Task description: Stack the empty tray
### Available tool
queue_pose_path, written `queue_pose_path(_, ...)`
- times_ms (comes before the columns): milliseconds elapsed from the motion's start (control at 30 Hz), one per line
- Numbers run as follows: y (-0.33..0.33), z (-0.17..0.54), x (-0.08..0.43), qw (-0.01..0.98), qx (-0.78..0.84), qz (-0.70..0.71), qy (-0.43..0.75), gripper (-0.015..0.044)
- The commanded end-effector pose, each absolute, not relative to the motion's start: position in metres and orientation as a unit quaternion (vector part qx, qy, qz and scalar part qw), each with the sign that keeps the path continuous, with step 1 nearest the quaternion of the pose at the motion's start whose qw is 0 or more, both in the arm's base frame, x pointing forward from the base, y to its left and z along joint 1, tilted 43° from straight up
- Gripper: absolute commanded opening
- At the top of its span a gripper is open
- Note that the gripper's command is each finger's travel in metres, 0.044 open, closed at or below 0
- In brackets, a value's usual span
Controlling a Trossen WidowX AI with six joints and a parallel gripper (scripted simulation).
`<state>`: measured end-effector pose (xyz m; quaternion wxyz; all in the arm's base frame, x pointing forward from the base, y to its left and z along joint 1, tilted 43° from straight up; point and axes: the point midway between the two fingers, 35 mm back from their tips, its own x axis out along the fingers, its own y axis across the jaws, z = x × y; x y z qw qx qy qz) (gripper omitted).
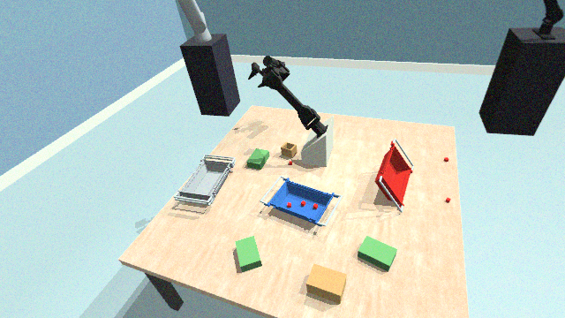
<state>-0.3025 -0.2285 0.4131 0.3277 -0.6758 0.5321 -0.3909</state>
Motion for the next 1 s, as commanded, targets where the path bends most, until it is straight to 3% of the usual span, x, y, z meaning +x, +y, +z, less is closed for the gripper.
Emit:
queue_pose_path(0, -0.229, 0.413, -0.303, 0.328, -0.676, -0.391, 0.532, 0.0374)
queue_pose_path(367, -0.244, 0.418, -0.295, 0.344, -0.676, -0.412, 0.506, 0.0088)
queue_pose_path(967, -0.353, 0.444, -0.219, 0.488, -0.616, -0.537, 0.307, 0.0088)
